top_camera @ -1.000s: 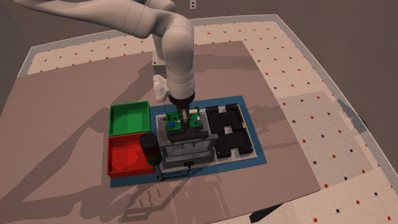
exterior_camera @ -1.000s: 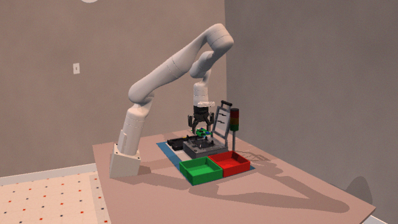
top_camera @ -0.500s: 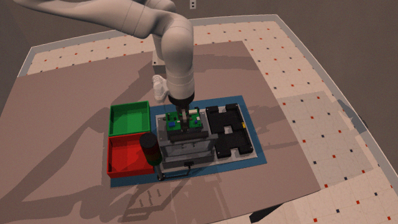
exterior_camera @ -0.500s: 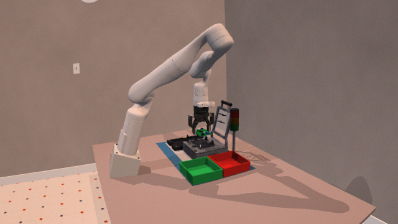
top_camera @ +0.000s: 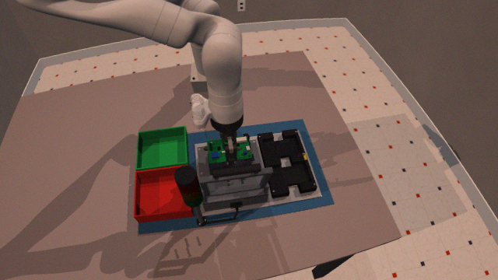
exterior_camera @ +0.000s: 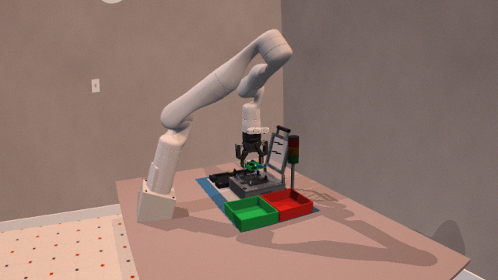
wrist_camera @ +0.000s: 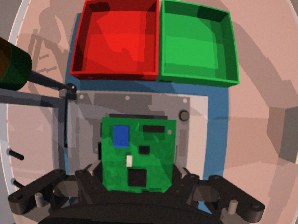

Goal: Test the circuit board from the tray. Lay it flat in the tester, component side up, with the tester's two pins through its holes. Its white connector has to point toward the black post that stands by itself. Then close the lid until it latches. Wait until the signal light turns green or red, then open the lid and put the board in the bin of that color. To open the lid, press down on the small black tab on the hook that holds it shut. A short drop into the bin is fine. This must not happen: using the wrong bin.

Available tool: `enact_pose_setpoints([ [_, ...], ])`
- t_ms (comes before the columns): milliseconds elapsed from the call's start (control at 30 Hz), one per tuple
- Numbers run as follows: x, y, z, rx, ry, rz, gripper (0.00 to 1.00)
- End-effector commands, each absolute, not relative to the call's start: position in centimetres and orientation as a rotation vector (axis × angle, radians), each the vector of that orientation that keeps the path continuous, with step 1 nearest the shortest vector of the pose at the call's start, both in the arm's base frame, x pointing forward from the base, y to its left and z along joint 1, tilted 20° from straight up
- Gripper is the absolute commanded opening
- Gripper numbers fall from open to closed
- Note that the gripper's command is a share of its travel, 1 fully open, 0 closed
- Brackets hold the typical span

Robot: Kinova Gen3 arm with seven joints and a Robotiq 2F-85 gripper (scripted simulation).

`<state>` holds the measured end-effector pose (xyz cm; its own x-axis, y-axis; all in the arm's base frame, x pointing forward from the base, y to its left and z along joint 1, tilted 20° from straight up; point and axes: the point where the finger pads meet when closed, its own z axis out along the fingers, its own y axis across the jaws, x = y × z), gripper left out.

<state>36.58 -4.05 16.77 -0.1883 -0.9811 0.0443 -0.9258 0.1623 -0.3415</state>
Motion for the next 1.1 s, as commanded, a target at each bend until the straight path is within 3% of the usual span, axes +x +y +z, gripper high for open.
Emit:
enact_pose_setpoints([
  [0,36.6,-4.0,16.8,-1.869,2.244,-0.439,0.77],
  [1067,37.3,-4.3,14.7,-1.869,2.244,-0.439,0.77],
])
